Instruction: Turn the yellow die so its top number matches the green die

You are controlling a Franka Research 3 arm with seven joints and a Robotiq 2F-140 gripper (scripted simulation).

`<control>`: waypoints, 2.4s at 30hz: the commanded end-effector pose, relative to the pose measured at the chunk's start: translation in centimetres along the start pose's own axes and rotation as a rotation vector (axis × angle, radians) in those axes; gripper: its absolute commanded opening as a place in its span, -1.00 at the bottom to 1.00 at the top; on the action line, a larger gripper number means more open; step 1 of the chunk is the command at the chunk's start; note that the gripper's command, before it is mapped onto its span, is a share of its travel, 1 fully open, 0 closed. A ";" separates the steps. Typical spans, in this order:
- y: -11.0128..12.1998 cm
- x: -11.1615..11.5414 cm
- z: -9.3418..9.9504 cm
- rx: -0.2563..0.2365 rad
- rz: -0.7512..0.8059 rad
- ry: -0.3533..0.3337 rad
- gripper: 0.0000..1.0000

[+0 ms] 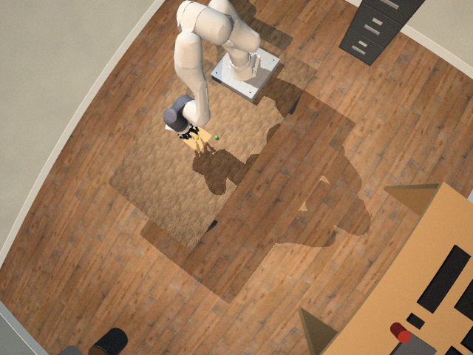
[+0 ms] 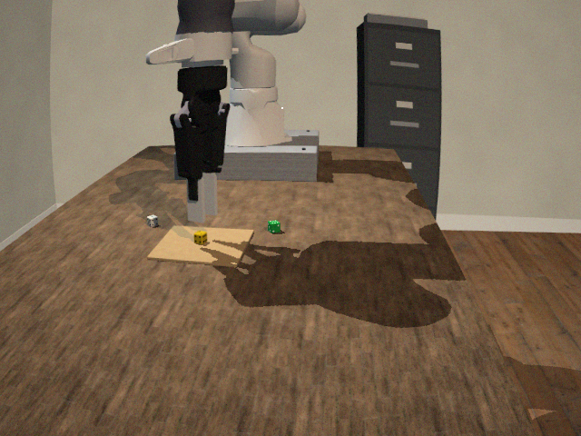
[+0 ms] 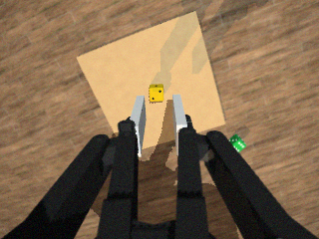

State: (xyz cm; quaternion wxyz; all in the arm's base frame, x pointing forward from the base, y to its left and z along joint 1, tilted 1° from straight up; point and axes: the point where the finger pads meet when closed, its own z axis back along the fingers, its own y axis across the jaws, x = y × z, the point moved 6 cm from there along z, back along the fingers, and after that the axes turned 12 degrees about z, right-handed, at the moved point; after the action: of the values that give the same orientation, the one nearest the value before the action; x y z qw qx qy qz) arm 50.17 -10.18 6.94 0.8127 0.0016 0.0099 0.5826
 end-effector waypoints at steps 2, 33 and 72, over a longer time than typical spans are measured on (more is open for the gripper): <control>-0.2 0.0 -0.4 -0.008 0.004 -0.003 -0.63; -0.2 0.0 -1.6 -0.008 0.004 -0.003 -0.63; -0.4 0.0 -1.6 -0.008 0.004 -0.003 -0.63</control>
State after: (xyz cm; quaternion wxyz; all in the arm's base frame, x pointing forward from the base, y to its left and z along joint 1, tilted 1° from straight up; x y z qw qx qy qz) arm 50.36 -10.25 5.31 0.8117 -0.0009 0.0074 0.5841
